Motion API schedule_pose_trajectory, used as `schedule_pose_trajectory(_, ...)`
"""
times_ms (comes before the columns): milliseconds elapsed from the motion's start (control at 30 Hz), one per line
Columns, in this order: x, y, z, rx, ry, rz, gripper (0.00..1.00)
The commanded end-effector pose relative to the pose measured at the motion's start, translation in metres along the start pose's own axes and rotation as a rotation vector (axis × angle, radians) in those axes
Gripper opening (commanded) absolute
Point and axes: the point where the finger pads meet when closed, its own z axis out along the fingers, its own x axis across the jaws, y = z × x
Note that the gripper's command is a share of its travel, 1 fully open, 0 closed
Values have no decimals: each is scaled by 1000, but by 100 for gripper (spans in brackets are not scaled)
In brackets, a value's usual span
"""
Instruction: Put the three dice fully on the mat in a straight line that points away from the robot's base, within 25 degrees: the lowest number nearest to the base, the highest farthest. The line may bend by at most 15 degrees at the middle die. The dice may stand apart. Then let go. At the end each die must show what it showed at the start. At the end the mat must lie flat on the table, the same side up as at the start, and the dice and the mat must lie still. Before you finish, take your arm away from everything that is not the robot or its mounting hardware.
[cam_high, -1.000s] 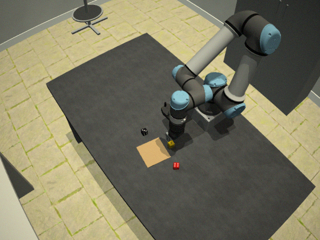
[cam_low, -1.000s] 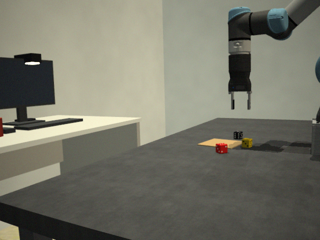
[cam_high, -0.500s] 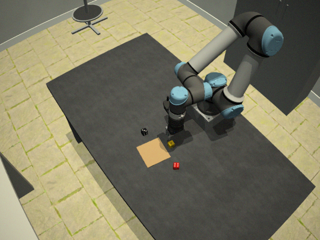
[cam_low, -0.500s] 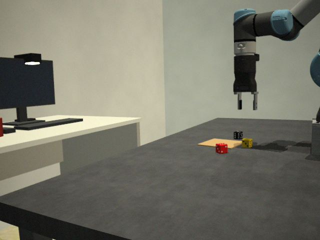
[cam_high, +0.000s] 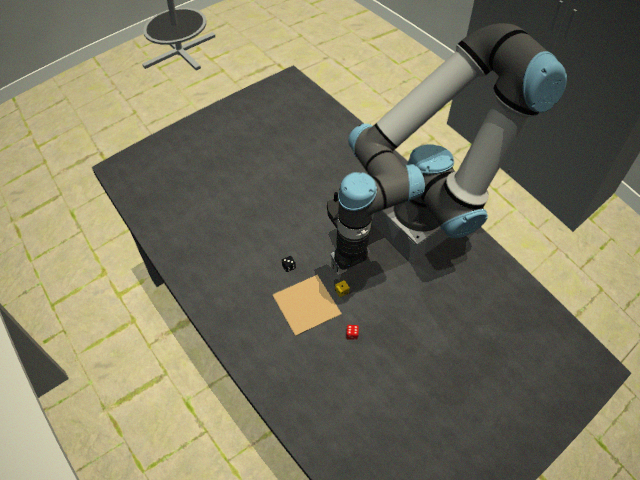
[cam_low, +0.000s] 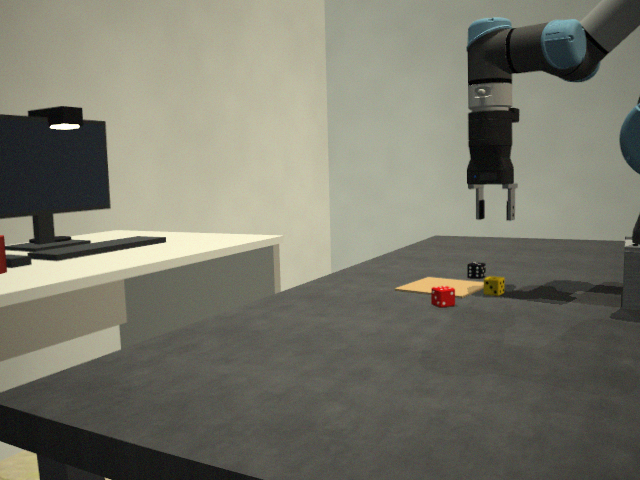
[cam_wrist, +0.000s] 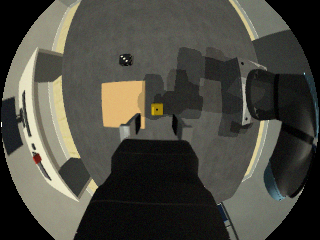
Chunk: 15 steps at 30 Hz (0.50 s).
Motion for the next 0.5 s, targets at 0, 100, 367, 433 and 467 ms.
schedule_pose_trajectory(0,0,-1,1,0,-1,40,100)
schedule_pose_trajectory(100,0,-1,2,0,-1,90,100)
schedule_pose_trajectory(367,1,-3,7,0,-1,251,100)
schedule_pose_trajectory(433,1,-4,9,0,-1,321,100)
schedule_pose_trajectory(467,1,-4,10,0,-1,359,100)
